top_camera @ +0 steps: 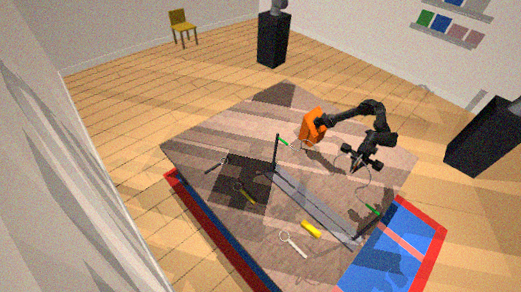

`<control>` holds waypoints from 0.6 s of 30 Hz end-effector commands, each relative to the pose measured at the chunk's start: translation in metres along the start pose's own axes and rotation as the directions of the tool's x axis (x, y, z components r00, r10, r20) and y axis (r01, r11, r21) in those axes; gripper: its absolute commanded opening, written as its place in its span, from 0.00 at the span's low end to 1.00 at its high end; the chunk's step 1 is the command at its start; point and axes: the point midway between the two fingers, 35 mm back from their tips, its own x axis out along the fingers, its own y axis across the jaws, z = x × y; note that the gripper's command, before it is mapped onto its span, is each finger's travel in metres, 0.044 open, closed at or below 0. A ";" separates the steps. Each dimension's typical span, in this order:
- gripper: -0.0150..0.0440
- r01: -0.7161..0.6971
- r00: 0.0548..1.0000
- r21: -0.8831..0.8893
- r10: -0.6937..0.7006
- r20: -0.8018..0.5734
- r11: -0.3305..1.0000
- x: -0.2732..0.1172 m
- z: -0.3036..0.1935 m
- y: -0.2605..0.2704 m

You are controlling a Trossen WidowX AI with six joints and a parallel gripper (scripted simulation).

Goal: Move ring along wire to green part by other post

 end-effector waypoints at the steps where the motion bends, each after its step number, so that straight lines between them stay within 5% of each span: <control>1: 0.00 -0.033 0.999 0.043 0.033 0.014 0.999 -0.005 0.001 0.004; 18: 0.00 -0.139 0.990 0.222 0.130 0.053 0.965 -0.004 0.001 0.010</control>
